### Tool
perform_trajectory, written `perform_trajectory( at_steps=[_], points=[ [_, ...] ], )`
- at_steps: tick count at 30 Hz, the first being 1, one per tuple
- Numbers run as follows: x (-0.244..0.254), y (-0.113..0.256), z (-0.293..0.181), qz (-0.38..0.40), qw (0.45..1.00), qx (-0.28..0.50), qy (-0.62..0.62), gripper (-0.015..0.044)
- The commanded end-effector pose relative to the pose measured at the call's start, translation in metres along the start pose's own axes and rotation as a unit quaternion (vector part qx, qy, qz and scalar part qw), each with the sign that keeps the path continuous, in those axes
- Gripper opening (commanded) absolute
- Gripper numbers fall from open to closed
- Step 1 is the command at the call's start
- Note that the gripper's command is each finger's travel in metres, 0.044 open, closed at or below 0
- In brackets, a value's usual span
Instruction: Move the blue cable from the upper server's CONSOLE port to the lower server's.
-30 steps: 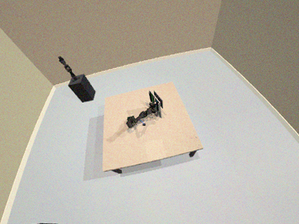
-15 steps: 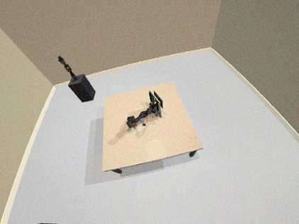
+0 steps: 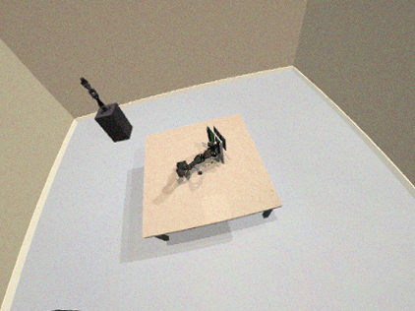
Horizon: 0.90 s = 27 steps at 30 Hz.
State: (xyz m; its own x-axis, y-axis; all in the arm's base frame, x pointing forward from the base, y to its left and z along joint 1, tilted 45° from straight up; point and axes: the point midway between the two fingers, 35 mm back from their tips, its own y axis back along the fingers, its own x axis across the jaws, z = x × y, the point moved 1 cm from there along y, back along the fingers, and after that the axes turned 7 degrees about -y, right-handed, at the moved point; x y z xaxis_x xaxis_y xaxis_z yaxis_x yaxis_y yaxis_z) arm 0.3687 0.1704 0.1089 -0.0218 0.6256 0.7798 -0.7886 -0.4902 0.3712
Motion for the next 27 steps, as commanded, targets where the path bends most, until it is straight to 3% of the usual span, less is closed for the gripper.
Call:
perform_trajectory(
  at_steps=[1, 21, 27],
  points=[
    [0.0026, -0.0015, 0.0007, 0.006, 1.0, 0.001, 0.003, 0.0],
    [0.0027, -0.0045, 0.0016, 0.006, 1.0, 0.001, 0.003, 0.0],
    [-0.0002, -0.0028, 0.0007, 0.0, 1.0, 0.001, 0.0, 0.0157]
  ],
)
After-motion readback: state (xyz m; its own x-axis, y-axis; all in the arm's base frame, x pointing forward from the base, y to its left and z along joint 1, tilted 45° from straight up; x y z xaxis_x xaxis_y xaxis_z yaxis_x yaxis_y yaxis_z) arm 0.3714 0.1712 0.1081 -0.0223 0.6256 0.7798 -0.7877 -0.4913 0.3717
